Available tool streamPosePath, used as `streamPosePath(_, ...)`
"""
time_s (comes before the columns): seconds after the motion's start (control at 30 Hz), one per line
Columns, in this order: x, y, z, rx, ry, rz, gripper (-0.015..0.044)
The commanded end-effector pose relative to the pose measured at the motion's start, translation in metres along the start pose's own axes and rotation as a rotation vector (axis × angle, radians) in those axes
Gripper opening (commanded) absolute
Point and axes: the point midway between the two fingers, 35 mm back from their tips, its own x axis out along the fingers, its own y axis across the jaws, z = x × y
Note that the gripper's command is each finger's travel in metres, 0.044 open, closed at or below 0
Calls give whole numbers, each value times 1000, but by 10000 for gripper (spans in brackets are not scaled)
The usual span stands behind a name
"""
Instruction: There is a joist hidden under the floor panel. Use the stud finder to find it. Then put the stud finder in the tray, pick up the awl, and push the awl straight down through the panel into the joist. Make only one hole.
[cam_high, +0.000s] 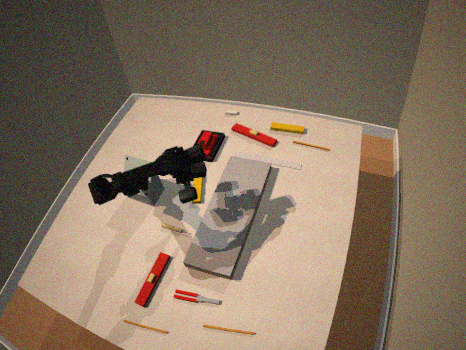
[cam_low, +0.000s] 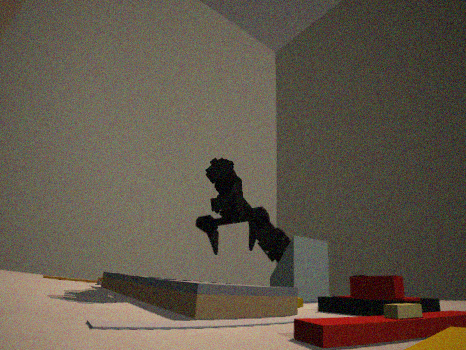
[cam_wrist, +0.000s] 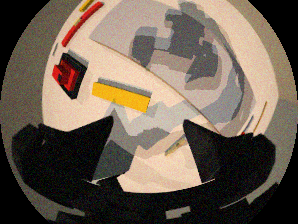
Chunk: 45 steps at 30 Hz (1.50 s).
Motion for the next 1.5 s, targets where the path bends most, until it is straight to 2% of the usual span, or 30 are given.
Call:
streamPosePath(0.0, 9, -30, -46, 161, 44, -36, 440)
streamPosePath(0.3, 34, -63, -157, 559, 149, -138, 440)
streamPosePath(1.03, 36, -66, -148, 567, 151, -140, 440)
streamPosePath(1.47, 56, -68, -148, 567, 147, -134, 440)
